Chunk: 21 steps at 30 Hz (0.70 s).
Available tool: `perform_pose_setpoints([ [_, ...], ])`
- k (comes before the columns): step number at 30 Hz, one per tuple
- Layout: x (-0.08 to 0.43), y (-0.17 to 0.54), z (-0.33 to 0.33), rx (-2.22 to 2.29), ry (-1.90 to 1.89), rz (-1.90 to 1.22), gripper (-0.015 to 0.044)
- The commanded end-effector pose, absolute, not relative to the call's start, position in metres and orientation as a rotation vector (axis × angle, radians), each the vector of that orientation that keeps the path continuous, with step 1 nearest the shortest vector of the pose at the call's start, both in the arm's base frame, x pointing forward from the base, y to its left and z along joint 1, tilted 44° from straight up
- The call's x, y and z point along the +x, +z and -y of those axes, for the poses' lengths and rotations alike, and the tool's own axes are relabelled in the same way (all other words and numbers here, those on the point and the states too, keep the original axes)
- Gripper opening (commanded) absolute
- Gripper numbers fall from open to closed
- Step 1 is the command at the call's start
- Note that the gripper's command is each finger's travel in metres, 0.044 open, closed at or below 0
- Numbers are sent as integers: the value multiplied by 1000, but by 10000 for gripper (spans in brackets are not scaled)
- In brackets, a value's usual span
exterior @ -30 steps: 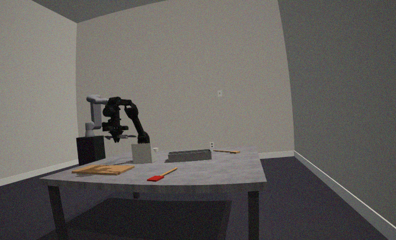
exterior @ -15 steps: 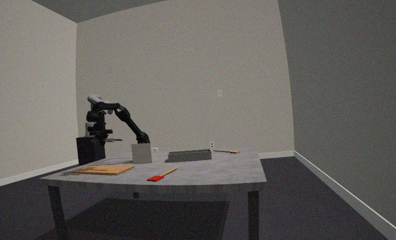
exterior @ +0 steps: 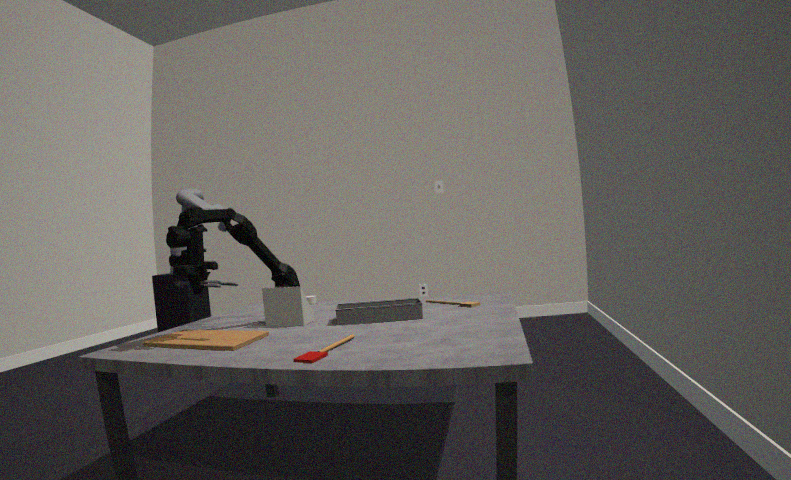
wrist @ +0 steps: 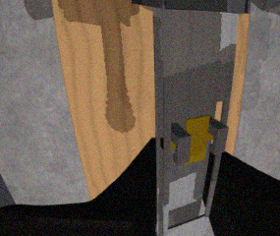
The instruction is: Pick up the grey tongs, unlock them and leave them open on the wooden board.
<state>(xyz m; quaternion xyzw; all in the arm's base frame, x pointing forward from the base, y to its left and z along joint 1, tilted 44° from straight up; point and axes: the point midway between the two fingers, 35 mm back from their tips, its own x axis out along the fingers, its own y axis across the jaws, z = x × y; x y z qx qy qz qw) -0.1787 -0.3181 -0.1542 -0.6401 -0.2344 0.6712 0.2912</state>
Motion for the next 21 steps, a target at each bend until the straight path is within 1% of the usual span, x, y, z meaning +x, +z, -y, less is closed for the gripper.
perform_pose_setpoints([
  [1,-175,-155,318,-1608,1872,684,-150],
  [11,-168,-150,320,-1168,2199,876,-150],
  [21,-154,-137,337,-702,2546,997,-150],
])
